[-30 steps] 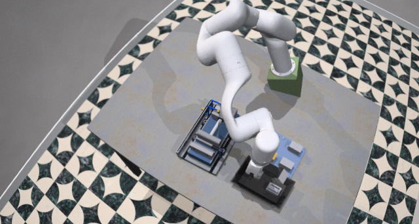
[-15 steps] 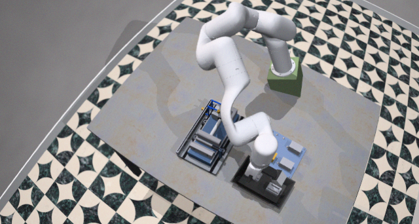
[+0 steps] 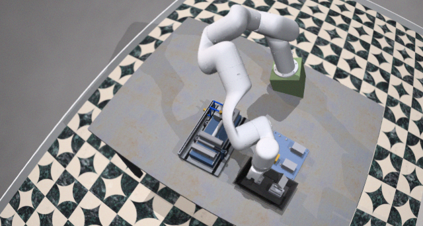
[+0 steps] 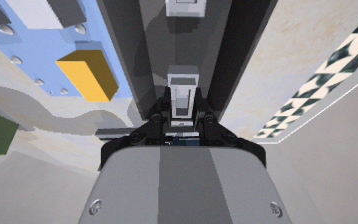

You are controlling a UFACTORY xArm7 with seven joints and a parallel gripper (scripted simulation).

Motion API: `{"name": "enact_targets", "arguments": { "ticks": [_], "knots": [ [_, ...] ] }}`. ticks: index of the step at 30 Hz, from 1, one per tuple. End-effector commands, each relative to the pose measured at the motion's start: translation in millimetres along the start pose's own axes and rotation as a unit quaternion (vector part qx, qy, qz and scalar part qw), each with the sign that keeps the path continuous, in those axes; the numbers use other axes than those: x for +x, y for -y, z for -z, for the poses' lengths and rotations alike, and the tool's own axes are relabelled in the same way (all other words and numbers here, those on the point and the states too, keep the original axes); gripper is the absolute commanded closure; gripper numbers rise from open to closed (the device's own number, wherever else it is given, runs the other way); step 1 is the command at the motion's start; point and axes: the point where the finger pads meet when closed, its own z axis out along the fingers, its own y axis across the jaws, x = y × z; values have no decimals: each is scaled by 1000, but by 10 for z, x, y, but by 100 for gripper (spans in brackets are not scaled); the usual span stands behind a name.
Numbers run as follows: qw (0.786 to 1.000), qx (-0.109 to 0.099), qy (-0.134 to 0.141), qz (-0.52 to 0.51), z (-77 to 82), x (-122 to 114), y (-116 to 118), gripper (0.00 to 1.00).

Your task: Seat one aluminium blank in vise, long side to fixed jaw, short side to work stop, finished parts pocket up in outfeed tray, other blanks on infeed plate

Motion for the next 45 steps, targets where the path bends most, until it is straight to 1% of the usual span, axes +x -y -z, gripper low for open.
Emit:
{"name": "enact_targets", "arguments": {
  "ticks": [1, 10, 34, 45],
  "knots": [
    [1000, -2, -1, 0, -14, 10, -13, 100],
    [1000, -2, -1, 0, -50, 10, -13, 100],
    [1000, -2, -1, 0, -54, 10, -13, 100],
    [1000, -2, -1, 0, -85, 10, -14, 100]
  ]
}}
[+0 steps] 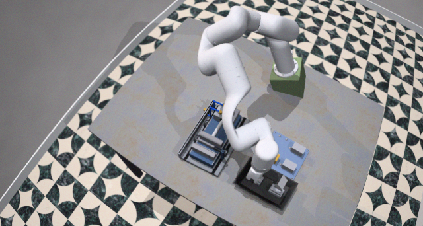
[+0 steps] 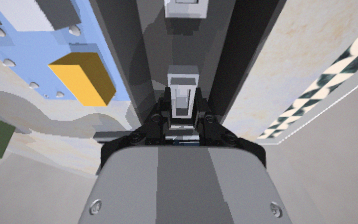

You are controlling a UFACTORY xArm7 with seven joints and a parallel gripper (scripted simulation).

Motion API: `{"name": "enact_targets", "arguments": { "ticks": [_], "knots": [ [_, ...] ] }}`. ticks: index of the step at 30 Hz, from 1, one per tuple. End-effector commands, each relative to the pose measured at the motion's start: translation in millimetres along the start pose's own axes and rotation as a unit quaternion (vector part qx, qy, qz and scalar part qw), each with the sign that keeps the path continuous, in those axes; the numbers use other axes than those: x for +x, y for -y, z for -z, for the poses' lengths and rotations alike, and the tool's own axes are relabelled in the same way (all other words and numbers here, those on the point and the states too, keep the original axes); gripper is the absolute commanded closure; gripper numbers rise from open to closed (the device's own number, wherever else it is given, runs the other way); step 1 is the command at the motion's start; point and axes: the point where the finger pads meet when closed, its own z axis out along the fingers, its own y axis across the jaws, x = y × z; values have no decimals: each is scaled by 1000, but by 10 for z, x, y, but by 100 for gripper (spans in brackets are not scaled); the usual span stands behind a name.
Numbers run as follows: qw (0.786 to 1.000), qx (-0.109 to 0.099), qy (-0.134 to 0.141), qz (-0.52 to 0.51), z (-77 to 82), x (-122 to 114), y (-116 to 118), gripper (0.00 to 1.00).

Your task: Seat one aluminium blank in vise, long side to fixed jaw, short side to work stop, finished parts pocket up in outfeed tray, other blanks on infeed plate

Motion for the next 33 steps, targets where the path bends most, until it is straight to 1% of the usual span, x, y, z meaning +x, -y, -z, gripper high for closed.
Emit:
{"name": "enact_targets", "arguments": {
  "ticks": [1, 17, 33],
  "knots": [
    [1000, -2, -1, 0, 11, 12, -14, 100],
    [1000, -2, -1, 0, -65, 12, -16, 100],
    [1000, -2, -1, 0, -88, 13, -17, 100]
  ]
}}
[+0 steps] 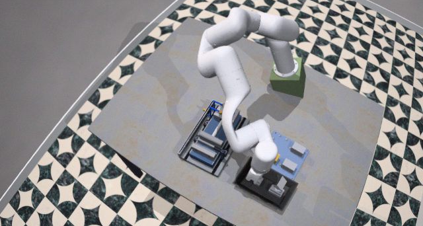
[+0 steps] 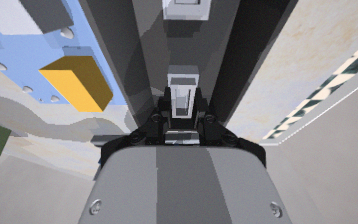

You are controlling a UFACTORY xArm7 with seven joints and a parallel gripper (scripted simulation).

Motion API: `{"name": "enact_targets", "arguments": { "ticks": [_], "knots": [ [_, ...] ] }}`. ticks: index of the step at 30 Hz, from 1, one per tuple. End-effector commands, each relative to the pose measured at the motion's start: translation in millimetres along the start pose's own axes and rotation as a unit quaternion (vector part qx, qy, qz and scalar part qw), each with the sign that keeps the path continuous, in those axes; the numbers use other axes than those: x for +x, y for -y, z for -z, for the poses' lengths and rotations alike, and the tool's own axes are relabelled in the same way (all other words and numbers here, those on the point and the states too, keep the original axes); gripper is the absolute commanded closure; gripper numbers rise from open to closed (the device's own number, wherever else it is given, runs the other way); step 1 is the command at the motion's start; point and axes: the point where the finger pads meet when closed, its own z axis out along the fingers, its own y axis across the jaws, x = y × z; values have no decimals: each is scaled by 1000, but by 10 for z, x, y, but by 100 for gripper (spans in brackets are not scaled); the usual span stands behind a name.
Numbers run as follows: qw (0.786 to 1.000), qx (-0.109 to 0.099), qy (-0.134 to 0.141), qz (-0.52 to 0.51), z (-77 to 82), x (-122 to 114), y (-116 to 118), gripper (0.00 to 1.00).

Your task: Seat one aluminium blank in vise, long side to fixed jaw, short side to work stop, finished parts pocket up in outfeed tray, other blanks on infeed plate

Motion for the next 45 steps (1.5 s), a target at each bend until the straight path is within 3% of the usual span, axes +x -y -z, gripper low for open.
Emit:
{"name": "enact_targets", "arguments": {
  "ticks": [1, 11, 12, 45],
  "knots": [
    [1000, -2, -1, 0, 22, 12, -14, 100],
    [1000, -2, -1, 0, 22, 12, -14, 100],
    [1000, -2, -1, 0, 22, 12, -14, 31],
    [1000, -2, -1, 0, 22, 12, -14, 31]
  ]
}}
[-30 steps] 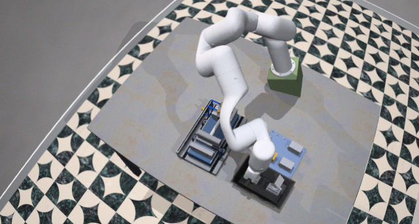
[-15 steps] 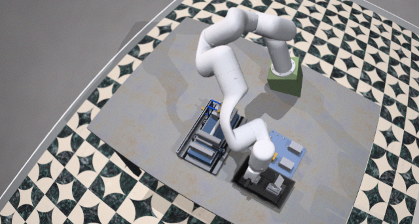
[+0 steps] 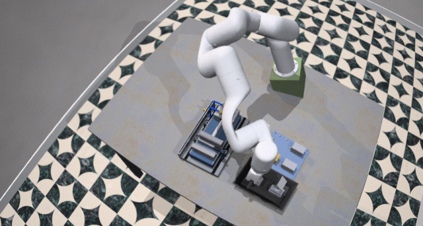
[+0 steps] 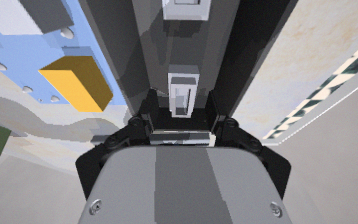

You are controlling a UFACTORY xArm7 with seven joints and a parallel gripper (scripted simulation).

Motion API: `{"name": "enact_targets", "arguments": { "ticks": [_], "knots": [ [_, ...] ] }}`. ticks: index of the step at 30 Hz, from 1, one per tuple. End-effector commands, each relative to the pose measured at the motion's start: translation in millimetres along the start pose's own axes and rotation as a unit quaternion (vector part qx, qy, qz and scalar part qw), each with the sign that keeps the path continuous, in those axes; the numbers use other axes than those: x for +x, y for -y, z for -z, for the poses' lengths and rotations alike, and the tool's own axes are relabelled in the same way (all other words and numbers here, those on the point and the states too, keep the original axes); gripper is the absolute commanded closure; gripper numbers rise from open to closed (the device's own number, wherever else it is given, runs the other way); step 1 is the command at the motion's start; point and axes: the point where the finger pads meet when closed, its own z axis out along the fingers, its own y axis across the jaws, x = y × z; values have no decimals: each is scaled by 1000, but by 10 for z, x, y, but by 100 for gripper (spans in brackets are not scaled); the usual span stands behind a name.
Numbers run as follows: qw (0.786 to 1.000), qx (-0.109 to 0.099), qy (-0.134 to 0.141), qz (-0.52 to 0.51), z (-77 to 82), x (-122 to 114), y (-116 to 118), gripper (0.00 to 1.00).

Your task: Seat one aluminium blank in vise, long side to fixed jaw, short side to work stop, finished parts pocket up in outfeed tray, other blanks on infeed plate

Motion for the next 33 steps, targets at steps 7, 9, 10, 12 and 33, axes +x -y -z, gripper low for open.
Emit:
{"name": "enact_targets", "arguments": {
  "ticks": [7, 9, 10, 12, 33],
  "knots": [
    [1000, -2, -1, 0, 69, 11, -14, 31],
    [1000, -2, -1, 0, 69, 11, -14, 31],
    [1000, -2, -1, 0, 90, 11, -14, 31],
    [1000, -2, -1, 0, 145, 11, -14, 31],
    [1000, -2, -1, 0, 1134, 9, -9, 31]
  ]
}}
